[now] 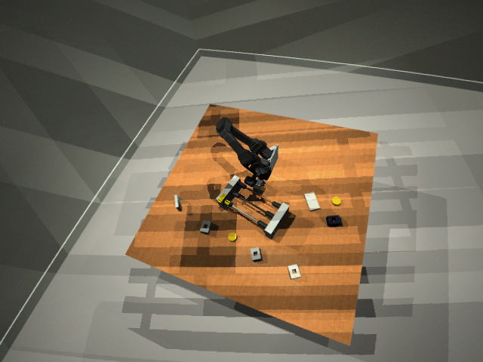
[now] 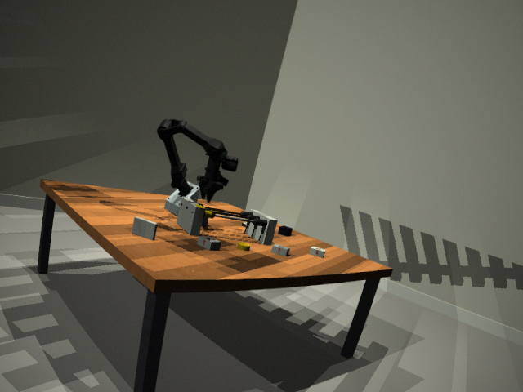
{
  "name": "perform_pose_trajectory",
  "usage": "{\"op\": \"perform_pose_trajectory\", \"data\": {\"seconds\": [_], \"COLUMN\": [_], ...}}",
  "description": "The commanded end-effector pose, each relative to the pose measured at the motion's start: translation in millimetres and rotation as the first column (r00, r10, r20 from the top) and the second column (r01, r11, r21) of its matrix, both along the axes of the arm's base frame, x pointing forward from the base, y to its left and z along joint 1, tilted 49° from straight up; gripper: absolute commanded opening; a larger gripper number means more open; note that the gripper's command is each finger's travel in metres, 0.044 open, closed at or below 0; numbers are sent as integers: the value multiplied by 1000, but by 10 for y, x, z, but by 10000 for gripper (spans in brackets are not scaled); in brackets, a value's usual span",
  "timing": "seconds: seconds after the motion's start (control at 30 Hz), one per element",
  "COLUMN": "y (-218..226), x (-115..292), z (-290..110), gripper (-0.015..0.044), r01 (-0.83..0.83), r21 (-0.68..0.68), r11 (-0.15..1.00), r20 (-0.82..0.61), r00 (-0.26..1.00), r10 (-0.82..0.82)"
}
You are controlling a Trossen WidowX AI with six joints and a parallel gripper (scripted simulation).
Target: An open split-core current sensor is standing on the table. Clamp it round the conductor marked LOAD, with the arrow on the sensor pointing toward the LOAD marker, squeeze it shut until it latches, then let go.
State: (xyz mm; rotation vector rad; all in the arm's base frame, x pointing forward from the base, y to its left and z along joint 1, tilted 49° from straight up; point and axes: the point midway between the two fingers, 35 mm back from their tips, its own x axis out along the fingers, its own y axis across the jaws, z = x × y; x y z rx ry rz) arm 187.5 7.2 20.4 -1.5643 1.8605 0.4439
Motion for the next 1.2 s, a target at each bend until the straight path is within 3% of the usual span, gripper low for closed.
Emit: {"op": "perform_pose_trajectory", "data": {"seconds": [0.0,0.87,1.17], "y": [-49,-364,-332], "x": [-4,-51,-43], "z": [-44,-309,-290], "gripper": [320,320,260], "r01": [-10,-9,-3], "r21": [-1,-6,-1], "r11": [1000,1000,1000], "r20": [-12,-12,-9], "r00": [1000,1000,1000], "r10": [10,9,3]}}
